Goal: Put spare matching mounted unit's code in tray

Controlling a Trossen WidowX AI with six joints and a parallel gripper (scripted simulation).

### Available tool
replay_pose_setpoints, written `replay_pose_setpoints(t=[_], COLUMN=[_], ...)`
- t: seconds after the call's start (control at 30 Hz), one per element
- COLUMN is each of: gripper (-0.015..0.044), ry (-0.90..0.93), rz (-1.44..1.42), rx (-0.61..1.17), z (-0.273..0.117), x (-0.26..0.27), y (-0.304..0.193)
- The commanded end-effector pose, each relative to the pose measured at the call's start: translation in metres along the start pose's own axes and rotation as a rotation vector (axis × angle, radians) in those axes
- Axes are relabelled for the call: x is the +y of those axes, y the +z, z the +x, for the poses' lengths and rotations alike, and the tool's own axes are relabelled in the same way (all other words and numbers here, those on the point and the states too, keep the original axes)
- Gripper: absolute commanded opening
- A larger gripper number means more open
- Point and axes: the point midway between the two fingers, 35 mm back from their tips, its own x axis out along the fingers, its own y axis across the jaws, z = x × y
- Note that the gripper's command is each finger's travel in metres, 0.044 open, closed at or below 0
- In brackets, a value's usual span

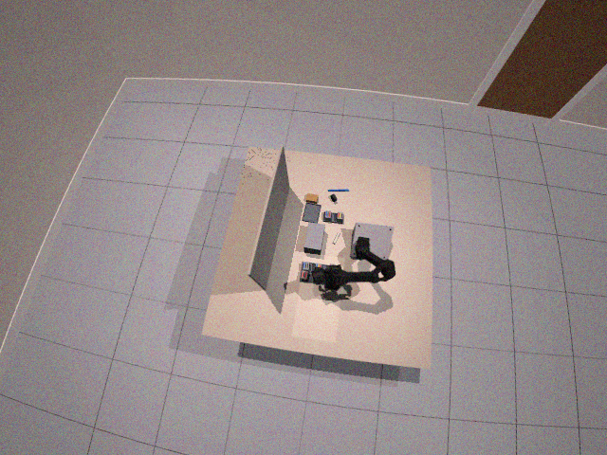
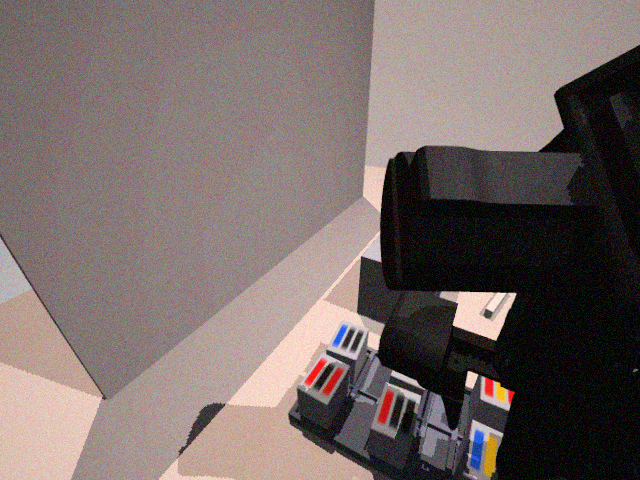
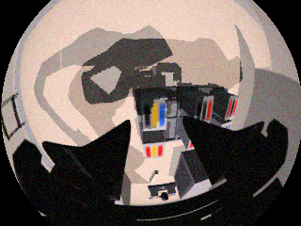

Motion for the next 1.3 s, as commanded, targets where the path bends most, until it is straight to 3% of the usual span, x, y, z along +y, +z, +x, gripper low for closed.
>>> replay_pose_setpoints(t=[0.0,1.27], gripper=[0.0300,0.0300], ry=[0.003,0.002], rz=[0.009,0.011], rx=[0.007,-0.005], z=[0.008,0.054], x=[-0.001,0.003], y=[-0.002,0.000])
